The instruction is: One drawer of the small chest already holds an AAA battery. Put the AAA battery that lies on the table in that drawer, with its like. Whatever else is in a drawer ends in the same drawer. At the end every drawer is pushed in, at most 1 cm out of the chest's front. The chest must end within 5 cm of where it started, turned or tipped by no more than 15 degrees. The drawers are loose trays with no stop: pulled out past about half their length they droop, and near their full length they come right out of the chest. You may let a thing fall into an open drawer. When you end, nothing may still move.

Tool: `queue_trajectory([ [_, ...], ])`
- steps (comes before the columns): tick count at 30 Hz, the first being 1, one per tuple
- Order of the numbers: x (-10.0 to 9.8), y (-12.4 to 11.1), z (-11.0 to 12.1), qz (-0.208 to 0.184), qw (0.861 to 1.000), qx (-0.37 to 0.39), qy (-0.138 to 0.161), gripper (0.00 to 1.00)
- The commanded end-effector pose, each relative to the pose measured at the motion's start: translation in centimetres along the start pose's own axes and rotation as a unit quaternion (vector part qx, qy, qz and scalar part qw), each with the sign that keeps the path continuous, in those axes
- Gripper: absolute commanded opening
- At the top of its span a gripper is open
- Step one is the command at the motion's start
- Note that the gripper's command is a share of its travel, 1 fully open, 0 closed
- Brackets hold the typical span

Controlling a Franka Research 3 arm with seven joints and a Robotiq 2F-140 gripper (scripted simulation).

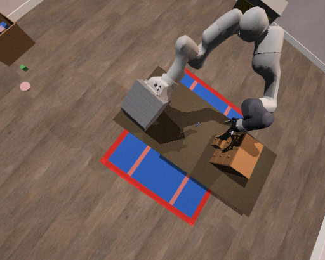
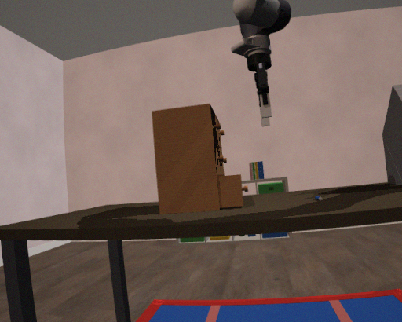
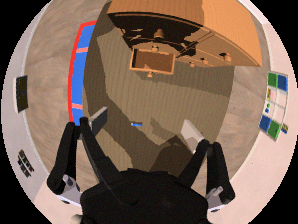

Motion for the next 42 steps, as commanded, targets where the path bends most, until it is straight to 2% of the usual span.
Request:
queue_trajectory([
  [1,-0.1,0.1,0.1,0.001,1.0,-0.022,-0.002,1.0],
  [19,0.4,0.5,0.2,0.01,1.0,-0.026,-0.001,1.0],
  [22,1.6,1.4,0.5,0.032,0.999,-0.03,0.0,1.0],
  [33,8.3,6.0,1.9,0.149,0.988,-0.048,0.005,1.0],
  [42,10.2,7.3,2.3,0.181,0.982,-0.053,0.007,1.0],
])
Point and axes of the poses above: the point where the finger pads meet when closed, its own x axis out along the fingers, its own z axis across the jaws, y = z × x, the point moved 7 cm from there along -x, back along the fingers, and after that the axes turned 14 degrees about -x, right-handed, at the moved point
